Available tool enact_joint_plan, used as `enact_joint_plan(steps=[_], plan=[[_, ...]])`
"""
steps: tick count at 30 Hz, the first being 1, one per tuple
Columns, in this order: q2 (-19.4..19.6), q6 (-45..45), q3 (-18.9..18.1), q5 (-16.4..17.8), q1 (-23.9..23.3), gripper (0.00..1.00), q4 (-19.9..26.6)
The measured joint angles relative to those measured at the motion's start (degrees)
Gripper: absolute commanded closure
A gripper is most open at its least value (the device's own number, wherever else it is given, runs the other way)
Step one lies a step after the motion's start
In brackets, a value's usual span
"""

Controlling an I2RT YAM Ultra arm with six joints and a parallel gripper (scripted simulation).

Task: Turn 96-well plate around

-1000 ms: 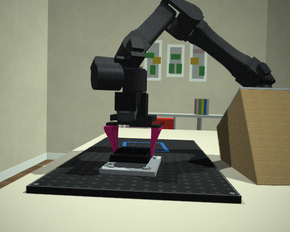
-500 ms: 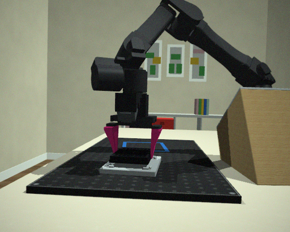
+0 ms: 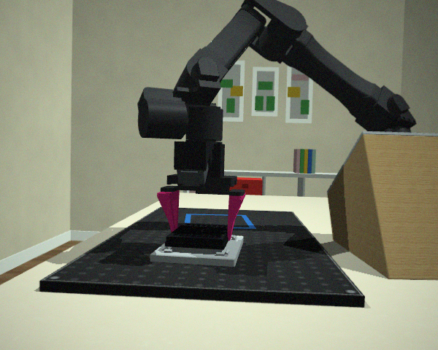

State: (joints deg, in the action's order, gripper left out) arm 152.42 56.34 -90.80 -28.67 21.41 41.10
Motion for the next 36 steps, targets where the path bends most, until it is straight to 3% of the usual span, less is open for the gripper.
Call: enact_joint_plan(steps=[36], plan=[[0.31, 0.39, 0.48, -0.11, -0.35, 1.0, -1.05]])
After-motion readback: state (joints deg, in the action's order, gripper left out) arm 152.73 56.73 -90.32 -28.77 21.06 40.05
